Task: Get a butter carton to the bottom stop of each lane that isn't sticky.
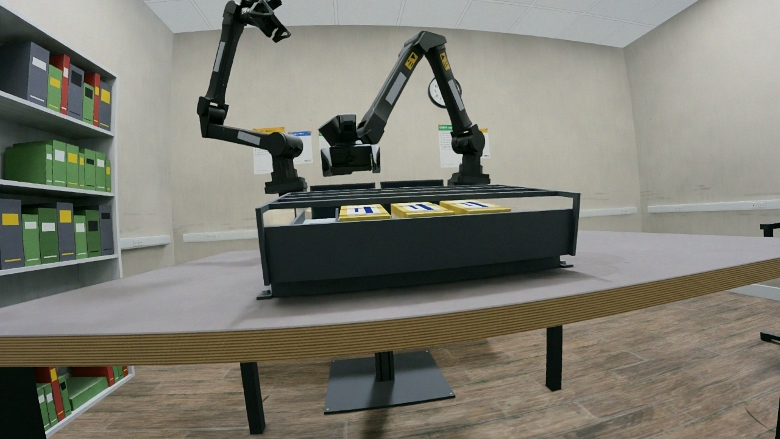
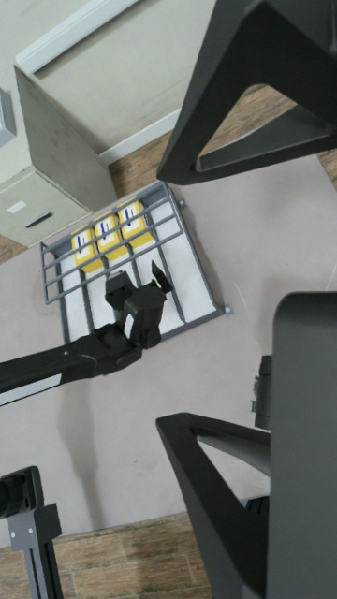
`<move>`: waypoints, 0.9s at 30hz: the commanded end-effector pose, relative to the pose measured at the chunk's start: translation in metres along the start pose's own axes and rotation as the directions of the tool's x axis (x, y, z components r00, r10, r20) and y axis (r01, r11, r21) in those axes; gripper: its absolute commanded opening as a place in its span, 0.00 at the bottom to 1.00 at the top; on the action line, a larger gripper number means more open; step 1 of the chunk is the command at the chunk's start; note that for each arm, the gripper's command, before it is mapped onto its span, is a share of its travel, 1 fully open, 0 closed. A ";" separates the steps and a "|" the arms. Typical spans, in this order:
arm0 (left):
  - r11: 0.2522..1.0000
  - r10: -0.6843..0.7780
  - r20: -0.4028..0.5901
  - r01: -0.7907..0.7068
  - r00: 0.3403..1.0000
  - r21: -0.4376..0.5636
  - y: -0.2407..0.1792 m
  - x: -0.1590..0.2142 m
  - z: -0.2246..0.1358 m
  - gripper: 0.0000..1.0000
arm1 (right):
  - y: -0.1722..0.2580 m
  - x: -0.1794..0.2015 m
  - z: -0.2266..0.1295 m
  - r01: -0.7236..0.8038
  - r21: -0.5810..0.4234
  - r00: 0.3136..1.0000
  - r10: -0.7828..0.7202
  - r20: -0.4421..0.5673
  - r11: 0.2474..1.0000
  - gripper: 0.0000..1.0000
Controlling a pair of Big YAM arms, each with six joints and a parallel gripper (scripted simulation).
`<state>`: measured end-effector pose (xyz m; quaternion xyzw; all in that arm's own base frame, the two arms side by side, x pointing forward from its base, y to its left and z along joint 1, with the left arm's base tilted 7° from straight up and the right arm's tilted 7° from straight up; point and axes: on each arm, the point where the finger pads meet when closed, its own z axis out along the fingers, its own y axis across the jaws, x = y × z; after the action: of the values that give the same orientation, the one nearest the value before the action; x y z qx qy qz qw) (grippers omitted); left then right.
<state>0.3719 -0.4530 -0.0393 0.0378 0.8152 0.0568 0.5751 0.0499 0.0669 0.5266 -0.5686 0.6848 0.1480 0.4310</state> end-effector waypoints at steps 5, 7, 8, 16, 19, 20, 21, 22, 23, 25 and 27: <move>1.000 0.015 0.170 -0.018 0.985 0.018 -0.004 -0.013 0.018 1.00 | -0.006 -0.012 -0.008 -0.004 0.019 1.000 0.004 0.012 1.000 1.00; 1.000 0.003 0.205 -0.007 0.979 0.017 -0.004 -0.016 0.021 1.00 | -0.006 -0.012 -0.008 -0.004 0.019 1.000 0.004 0.012 1.000 1.00; 1.000 0.003 0.205 -0.007 0.979 0.017 -0.004 -0.016 0.021 1.00 | -0.006 -0.012 -0.008 -0.004 0.019 1.000 0.004 0.012 1.000 1.00; 0.999 -0.034 0.337 0.029 0.941 0.019 -0.004 -0.026 0.034 1.00 | -0.006 -0.012 -0.008 -0.004 0.019 1.000 0.004 0.012 1.000 1.00; 0.998 -0.062 0.341 0.055 0.938 0.029 -0.004 -0.026 0.035 1.00 | -0.006 -0.012 -0.008 -0.004 0.019 1.000 0.004 0.012 1.000 1.00; 0.998 -0.062 0.341 0.053 0.938 0.036 -0.007 -0.025 0.031 1.00 | -0.006 -0.012 -0.008 -0.004 0.019 1.000 0.004 0.012 1.000 1.00; 0.998 -0.062 0.341 0.051 0.938 0.041 -0.009 -0.025 0.029 1.00 | -0.006 -0.012 -0.008 -0.004 0.019 1.000 0.004 0.012 1.000 1.00; 0.998 -0.062 0.341 0.051 0.938 0.041 -0.009 -0.025 0.029 1.00 | -0.006 -0.012 -0.008 -0.004 0.019 1.000 0.004 0.012 1.000 1.00; 0.998 -0.062 0.341 0.051 0.938 0.041 -0.009 -0.025 0.029 1.00 | -0.006 -0.012 -0.008 -0.004 0.019 1.000 0.004 0.012 1.000 1.00; 0.997 -0.078 0.348 0.066 0.934 0.044 -0.010 -0.035 0.027 1.00 | -0.006 -0.012 -0.008 -0.004 0.019 1.000 0.004 0.012 1.000 1.00; 0.997 -0.081 0.350 0.070 0.933 0.045 -0.010 -0.037 0.026 1.00 | -0.006 -0.012 -0.008 -0.004 0.019 1.000 0.004 0.012 1.000 1.00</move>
<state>0.4034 -0.4497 -0.0370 0.0375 0.7143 0.0317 0.6981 0.0499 0.0669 0.5266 -0.5687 0.6848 0.1480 0.4310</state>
